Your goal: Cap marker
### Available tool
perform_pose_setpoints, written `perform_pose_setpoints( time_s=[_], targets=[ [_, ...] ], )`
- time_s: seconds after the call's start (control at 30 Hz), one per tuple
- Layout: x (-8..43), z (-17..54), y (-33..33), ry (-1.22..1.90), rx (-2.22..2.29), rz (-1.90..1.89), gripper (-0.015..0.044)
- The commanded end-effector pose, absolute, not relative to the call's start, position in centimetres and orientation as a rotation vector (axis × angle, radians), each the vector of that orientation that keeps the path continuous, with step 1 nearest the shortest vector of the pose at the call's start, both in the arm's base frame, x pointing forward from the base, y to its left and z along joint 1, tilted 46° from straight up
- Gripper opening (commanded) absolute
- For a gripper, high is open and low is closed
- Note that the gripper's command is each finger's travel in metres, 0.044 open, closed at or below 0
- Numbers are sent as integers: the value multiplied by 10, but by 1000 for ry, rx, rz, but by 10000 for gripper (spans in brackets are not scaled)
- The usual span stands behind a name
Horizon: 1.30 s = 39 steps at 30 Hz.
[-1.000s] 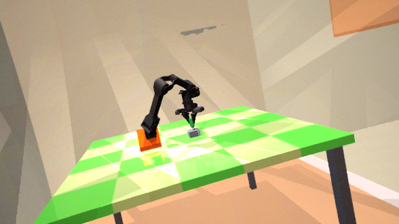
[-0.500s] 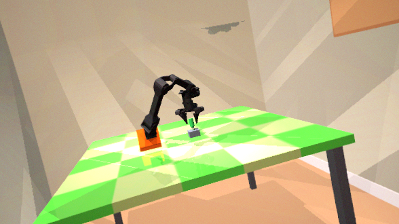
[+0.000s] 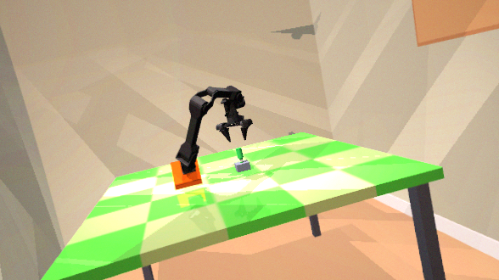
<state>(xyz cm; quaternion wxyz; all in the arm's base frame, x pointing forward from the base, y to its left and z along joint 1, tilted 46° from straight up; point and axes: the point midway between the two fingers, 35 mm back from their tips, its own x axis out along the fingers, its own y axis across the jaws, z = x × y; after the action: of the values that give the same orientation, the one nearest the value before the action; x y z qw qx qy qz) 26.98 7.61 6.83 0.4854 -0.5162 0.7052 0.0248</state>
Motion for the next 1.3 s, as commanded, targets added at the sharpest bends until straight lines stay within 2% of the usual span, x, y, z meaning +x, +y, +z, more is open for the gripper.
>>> perform_pose_setpoints(
  time_s=[0.0,0.27,0.5,1.27],
  targets=[
    [269,71,78,1717,-1202,4,387],
    [267,63,73,1507,-651,-579,177],
    [267,62,72,1483,-604,-624,0],
    [267,53,63,1483,-604,-624,0]
  ],
)
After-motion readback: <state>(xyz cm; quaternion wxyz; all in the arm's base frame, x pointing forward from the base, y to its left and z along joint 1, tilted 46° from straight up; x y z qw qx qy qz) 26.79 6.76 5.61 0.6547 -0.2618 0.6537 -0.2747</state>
